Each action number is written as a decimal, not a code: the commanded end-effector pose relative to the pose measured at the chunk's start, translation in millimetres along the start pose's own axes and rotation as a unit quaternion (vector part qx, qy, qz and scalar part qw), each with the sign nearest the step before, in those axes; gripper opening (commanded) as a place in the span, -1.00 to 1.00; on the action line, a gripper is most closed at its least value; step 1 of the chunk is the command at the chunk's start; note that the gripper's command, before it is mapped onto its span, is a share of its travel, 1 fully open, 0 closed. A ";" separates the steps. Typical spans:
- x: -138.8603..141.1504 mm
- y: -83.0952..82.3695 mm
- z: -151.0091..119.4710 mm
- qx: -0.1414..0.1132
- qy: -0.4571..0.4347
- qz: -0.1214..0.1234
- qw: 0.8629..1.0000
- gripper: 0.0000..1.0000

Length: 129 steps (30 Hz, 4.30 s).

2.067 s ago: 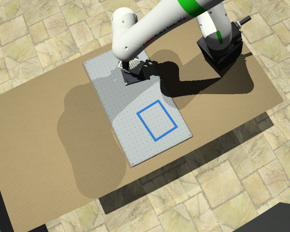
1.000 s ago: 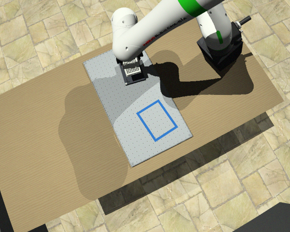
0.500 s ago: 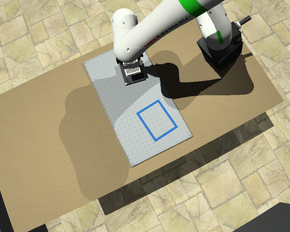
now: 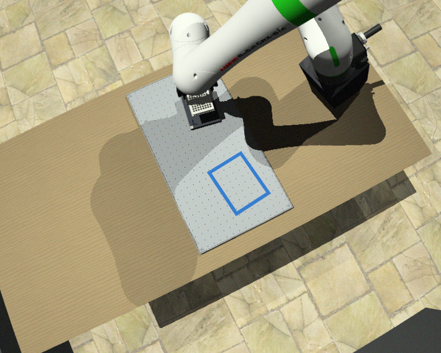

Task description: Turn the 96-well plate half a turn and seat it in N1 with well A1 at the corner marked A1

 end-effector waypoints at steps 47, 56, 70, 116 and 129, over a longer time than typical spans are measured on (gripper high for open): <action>-0.2 50.5 0.1 0.000 0.000 0.000 1.000 -1.00; -0.2 52.0 0.1 0.000 0.000 0.000 1.000 -1.00; -0.2 54.0 0.1 0.000 0.000 0.000 1.000 -1.00; -0.2 60.7 0.1 0.000 0.000 0.000 1.000 -1.00; -0.2 61.4 0.1 0.000 0.000 0.000 1.000 1.00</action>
Point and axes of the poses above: the point where the finger pads meet when closed, its own y axis out along the fingers, its own x axis across the jaws, z = x × y, the point moved 5 cm from there along -y, back along the fingers, and after that the axes turned 7 degrees about -y, right-handed, at the moved point
